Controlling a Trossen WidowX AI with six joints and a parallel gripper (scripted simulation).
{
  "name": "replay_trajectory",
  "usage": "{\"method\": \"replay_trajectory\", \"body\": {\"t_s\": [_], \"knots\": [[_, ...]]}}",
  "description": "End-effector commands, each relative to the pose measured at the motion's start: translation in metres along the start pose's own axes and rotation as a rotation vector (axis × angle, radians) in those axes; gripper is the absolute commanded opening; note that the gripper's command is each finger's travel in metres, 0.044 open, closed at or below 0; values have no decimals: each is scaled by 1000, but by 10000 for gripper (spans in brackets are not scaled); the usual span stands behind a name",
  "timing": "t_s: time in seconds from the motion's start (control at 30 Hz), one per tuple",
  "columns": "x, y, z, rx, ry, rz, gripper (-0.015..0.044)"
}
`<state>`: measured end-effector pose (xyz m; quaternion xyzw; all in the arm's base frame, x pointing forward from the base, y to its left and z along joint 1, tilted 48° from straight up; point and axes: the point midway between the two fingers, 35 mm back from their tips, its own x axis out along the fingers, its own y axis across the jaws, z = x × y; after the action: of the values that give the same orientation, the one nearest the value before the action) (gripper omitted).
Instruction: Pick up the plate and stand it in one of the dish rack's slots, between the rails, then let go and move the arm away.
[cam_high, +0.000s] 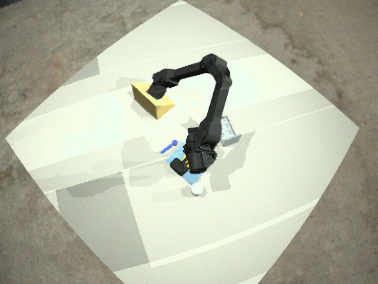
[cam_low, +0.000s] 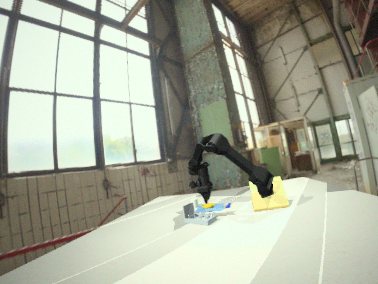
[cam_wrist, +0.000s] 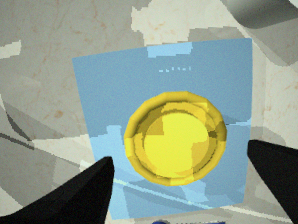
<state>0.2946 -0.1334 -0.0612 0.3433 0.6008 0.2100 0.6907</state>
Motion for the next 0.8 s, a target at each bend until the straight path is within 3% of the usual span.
{"method": "replay_trajectory", "body": {"t_s": [0.0,0.77], "knots": [[8,0,-1,6,2,6,400],[34,0,-2,5,2,9,400]]}}
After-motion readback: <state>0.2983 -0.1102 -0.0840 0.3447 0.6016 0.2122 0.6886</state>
